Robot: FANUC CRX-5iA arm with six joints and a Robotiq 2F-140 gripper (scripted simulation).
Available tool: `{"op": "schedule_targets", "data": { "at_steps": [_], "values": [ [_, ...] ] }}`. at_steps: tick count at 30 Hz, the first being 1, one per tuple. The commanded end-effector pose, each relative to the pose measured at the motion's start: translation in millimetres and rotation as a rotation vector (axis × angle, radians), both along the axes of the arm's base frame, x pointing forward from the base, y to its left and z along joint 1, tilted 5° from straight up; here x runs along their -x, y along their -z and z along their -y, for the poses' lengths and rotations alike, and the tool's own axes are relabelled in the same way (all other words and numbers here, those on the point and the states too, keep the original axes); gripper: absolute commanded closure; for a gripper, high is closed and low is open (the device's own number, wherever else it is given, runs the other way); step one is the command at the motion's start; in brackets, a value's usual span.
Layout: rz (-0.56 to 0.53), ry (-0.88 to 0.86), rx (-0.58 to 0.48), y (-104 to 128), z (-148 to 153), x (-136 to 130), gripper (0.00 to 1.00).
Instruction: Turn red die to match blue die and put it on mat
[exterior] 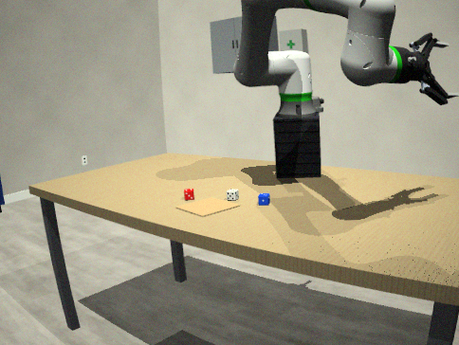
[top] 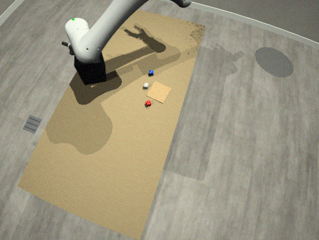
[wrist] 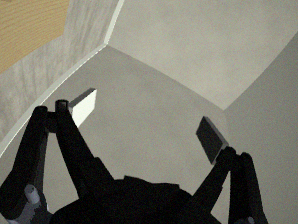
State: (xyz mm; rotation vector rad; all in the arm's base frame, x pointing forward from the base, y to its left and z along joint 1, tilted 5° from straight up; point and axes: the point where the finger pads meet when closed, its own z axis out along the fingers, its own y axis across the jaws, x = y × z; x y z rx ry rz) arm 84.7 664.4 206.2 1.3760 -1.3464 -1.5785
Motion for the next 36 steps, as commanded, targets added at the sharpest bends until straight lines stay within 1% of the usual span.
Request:
{"op": "schedule_targets", "data": {
  "at_steps": [1,17,19,21,22,23,25,26,28,29,30,34,35,36],
  "values": [
    [0.0,0.0,0.0,-0.2,-0.1,0.0,0.0],
    [0.0,0.0,0.0,-0.2,-0.1,0.0,0.0],
    [0.006,0.007,0.003,1.8,0.7,-3.1,0.0],
    [0.038,0.049,0.026,14.0,6.0,-21.5,0.0],
    [0.069,0.088,0.048,25.8,12.2,-39.4,0.0],
    [0.113,0.139,0.078,41.7,22.4,-63.7,0.0],
    [0.113,0.139,0.078,41.7,22.4,-63.7,0.0],
    [0.165,0.198,0.114,60.5,37.2,-92.3,0.0],
    [0.167,0.201,0.116,61.8,38.3,-94.2,0.0],
    [0.22,0.256,0.152,79.5,55.3,-121.1,0.0],
    [0.234,0.27,0.161,85.3,61.4,-130.1,0.0],
    [0.234,0.27,0.161,85.3,61.4,-130.1,0.0],
    [0.311,0.343,0.213,111.3,93.4,-170.1,0.0],
    [0.311,0.343,0.213,111.3,93.4,-170.1,0.0]
  ]
}}
